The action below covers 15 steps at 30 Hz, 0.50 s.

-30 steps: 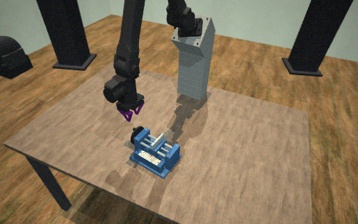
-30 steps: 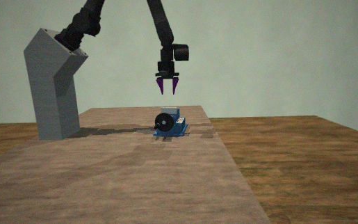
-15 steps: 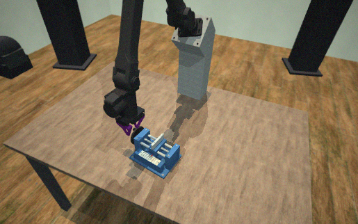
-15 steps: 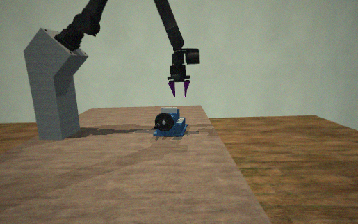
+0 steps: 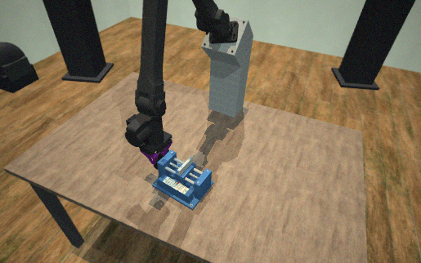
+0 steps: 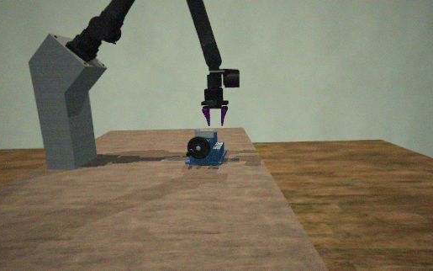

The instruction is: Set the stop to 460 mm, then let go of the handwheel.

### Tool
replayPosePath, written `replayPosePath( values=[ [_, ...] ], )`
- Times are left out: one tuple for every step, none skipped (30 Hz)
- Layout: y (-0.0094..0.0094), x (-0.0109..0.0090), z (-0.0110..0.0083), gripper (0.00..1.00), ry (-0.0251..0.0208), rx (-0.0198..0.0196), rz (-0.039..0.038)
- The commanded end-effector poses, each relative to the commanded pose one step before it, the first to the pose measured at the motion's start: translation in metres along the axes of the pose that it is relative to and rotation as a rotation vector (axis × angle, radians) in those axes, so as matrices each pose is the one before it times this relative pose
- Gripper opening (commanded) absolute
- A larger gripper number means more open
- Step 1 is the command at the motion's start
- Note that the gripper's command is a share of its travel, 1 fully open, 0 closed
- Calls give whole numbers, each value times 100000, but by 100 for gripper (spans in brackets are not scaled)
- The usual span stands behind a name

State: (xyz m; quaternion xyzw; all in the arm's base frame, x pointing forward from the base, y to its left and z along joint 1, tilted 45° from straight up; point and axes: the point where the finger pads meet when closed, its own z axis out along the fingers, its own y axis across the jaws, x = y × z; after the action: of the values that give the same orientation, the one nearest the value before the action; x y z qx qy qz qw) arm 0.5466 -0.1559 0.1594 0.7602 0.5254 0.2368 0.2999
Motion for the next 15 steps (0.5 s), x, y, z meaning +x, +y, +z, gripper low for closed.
replayPosePath(
  values=[
    [39,-515,427,53,-667,14,1169],
    [41,3,-44,53,10,-110,2],
    [0,0,0,53,0,0,0],
    [0,0,0,53,0,0,0],
    [291,19,-323,53,69,-789,15],
    [14,1,-16,53,3,-39,1],
    [0,0,0,53,0,1,0],
    [0,0,0,53,0,1,0],
    [0,0,0,53,0,-1,0],
    [0,0,0,53,0,-1,0],
    [0,0,0,53,0,1,0],
    [0,0,0,53,0,1,0],
    [0,0,0,53,0,-1,0],
    [0,0,0,53,0,-1,0],
    [0,0,0,53,0,0,0]
  ],
)
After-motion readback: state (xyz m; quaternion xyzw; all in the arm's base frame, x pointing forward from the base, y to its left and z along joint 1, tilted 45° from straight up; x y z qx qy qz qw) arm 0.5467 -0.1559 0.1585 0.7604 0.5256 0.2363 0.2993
